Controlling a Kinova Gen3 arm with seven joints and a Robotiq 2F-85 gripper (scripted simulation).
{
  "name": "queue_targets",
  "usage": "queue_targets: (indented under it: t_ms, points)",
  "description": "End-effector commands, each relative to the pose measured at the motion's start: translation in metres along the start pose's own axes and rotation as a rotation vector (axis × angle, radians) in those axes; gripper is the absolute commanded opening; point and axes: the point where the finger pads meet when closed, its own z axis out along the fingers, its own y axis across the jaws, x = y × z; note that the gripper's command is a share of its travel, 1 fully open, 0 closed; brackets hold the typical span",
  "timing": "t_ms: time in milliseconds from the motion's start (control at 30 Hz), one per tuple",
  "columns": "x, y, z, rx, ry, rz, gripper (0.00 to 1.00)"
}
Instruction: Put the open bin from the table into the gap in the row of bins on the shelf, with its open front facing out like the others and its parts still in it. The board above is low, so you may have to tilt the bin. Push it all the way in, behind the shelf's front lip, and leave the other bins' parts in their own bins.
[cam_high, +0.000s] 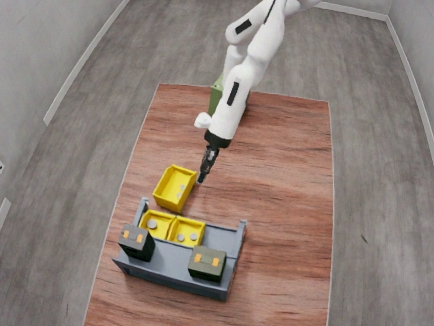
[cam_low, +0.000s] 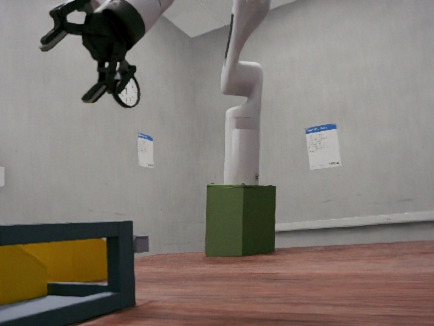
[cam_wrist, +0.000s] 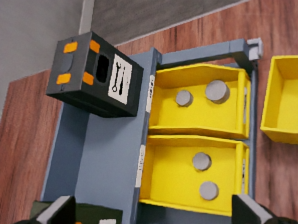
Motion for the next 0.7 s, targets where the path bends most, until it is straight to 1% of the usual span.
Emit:
queue_targets:
  t_ms: [0,67,467,667]
  points:
    - [-0.001,0.02,-0.012,0.011,0.001,-0.001,1.0]
    - [-0.001,0.034,-0.021,0.021,0.001,-0.002,1.0]
    - [-0.001,0.034,-0.021,0.021,0.001,-0.002,1.0]
    - [-0.002,0.026,-0.016,0.021,0.001,-0.002,1.0]
